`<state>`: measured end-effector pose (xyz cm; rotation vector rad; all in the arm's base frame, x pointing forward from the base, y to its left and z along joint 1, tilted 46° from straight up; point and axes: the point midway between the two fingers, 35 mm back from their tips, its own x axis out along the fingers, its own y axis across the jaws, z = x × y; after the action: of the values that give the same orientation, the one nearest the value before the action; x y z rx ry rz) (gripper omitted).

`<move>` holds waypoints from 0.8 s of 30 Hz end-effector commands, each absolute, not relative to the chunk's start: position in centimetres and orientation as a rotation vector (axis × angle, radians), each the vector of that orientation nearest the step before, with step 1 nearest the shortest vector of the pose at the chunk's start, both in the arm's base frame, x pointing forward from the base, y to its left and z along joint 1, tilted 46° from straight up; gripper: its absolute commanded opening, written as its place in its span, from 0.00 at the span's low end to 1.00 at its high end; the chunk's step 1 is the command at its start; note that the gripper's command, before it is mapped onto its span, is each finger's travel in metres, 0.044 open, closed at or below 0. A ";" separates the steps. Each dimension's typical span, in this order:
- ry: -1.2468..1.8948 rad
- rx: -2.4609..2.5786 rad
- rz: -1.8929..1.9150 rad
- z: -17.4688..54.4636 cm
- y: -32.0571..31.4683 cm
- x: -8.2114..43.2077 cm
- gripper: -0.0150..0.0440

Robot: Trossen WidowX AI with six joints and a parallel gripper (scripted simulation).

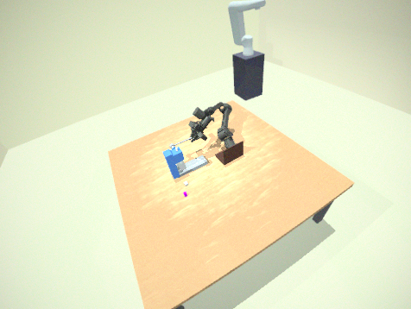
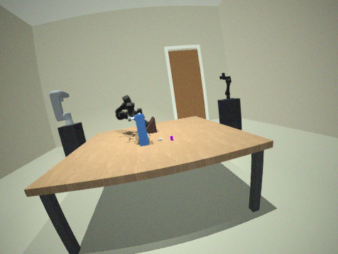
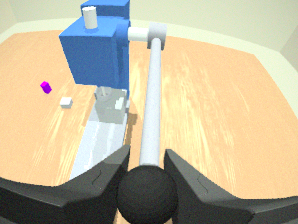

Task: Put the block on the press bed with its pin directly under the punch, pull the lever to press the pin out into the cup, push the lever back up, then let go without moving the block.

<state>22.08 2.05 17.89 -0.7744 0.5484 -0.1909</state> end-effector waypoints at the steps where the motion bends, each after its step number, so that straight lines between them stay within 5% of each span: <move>1: 0.552 -0.776 -0.192 17.7 1.8 22.1 0.25; 24: 0.552 -0.776 -0.193 17.2 1.4 22.2 0.25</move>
<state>22.21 1.45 17.30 -0.7757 0.5496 -0.1933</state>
